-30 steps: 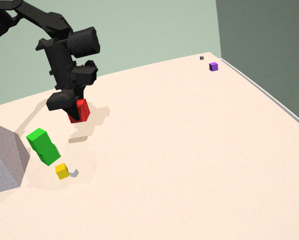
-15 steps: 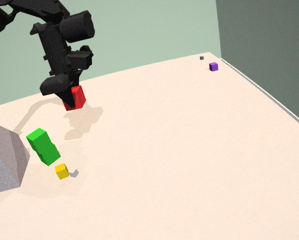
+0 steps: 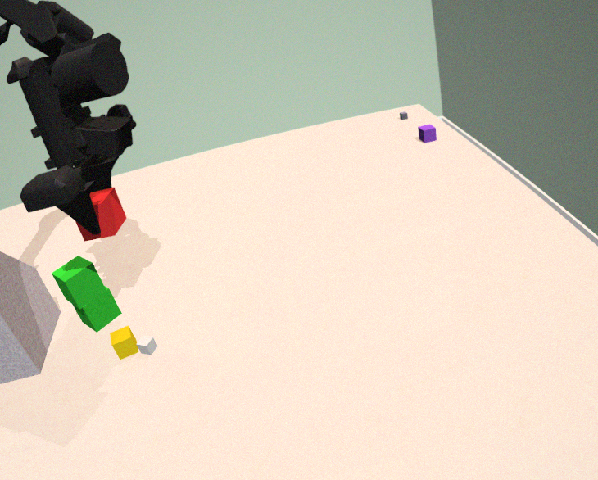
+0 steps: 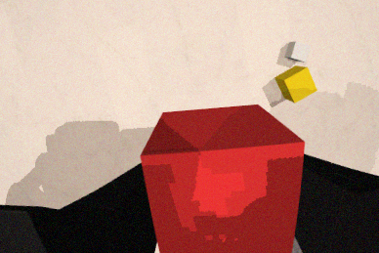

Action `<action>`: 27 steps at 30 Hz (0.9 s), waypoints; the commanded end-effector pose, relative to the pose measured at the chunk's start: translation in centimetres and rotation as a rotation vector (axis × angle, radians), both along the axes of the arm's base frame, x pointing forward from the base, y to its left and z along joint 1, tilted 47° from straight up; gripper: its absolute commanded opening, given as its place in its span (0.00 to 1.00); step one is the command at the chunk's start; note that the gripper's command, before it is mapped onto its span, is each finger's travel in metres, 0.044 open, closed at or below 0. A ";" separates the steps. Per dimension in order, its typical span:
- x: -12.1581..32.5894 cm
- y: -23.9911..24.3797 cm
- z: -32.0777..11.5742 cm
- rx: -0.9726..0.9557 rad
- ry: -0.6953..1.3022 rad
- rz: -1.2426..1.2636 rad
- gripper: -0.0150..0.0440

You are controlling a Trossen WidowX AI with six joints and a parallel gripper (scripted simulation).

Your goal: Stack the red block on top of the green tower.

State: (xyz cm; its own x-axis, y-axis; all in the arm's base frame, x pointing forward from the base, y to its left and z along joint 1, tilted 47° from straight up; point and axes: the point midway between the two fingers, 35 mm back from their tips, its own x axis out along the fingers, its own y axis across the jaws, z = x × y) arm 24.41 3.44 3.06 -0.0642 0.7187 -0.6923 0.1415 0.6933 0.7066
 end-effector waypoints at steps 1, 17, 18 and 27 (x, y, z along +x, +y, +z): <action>-2.0 -0.5 -0.4 -0.003 -0.003 0.006 0.25; -6.1 -1.2 -1.3 0.005 -0.001 0.008 0.25; -6.1 -1.1 -1.4 0.005 -0.001 0.008 0.25; -6.3 0.9 -3.2 0.007 -0.001 0.008 0.25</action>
State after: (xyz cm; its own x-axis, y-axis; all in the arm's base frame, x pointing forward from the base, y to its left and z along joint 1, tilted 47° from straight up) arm 18.49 3.62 0.46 -0.0619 0.7169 -0.6944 0.1219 0.6960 0.7077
